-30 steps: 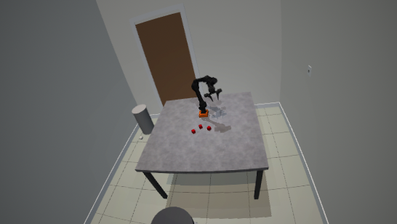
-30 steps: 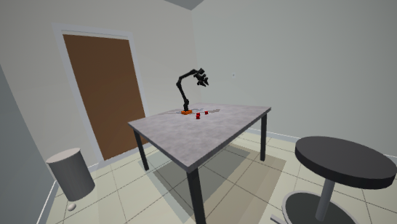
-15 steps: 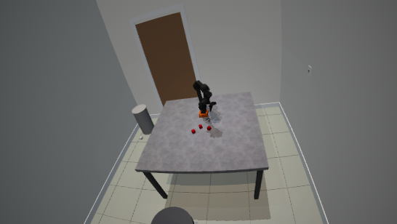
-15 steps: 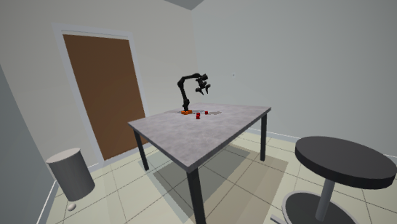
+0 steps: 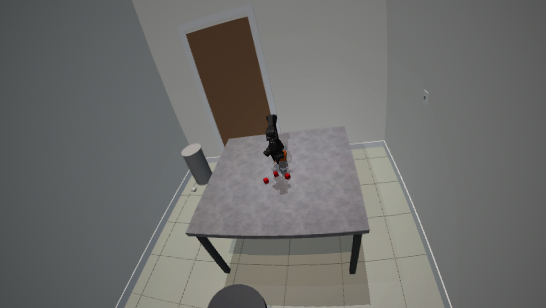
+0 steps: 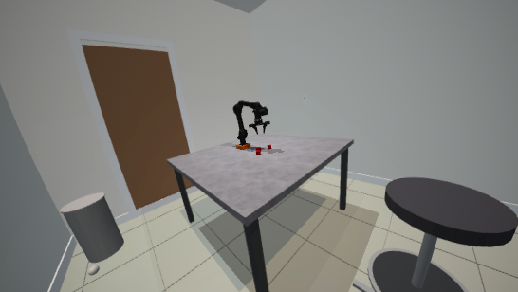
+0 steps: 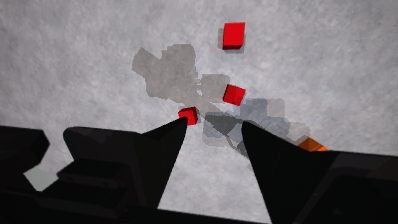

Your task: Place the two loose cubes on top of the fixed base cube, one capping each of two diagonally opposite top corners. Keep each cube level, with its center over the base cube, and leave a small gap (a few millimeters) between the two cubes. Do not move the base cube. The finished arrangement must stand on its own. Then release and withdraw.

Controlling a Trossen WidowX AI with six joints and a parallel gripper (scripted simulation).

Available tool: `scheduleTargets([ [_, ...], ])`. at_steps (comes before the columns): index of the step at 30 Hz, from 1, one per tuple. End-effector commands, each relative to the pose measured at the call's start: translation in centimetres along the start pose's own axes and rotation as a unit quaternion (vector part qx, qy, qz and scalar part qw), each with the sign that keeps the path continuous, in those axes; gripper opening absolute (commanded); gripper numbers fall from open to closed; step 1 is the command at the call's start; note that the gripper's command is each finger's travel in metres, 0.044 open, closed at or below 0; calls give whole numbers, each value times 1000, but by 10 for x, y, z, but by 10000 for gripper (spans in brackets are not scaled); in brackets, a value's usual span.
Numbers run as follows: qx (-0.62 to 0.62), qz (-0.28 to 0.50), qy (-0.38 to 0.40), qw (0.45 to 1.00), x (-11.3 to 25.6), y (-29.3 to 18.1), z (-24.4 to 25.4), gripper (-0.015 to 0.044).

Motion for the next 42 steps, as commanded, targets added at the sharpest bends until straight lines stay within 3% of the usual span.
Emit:
scheduleTargets([
  [1,-65,32,-20,997,-18,9,-20,265],
  [10,-109,52,-33,992,-34,14,-34,265],
  [18,-109,52,-33,992,-90,7,-37,265],
  [42,-109,52,-33,992,-128,3,-39,265],
])
Point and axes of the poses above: the point midway between the two fingers, 35 mm back from their tips, its own x axis back along the fingers, its own z axis across the jaws, y = z × x, the point moved 3 cm from there along x, back along the fingers, and after that the axes turned 5 degrees about x, right-handed, at the moved point
